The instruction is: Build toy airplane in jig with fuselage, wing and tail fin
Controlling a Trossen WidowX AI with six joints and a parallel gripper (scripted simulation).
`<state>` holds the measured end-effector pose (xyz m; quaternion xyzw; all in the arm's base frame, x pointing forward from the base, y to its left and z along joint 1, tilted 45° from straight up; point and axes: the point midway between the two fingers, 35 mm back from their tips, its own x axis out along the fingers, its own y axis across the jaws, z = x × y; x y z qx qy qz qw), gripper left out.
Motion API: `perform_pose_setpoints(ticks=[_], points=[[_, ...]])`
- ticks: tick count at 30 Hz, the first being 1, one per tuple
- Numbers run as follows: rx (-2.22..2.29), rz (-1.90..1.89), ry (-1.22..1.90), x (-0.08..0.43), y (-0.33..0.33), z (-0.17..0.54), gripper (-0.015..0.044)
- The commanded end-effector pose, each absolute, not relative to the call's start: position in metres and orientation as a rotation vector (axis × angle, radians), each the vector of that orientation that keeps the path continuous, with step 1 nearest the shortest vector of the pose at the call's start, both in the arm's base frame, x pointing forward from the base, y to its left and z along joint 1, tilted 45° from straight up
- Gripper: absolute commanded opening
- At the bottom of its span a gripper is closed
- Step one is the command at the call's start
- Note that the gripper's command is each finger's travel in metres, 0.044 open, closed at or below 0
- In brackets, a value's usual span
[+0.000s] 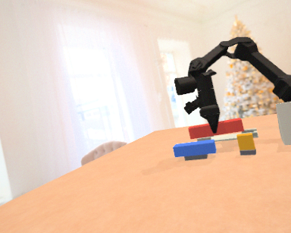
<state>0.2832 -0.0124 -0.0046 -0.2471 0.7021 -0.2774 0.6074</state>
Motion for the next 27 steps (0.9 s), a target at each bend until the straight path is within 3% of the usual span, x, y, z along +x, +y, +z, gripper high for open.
perform_pose_setpoints(ticks=[1, 27], points=[[-0.556, -0.639, 1.610, 0.288, -0.003, 0.006, 0.0000], [-0.552, -0.644, 1.610, 0.290, 0.031, 0.056, 0.0000]])
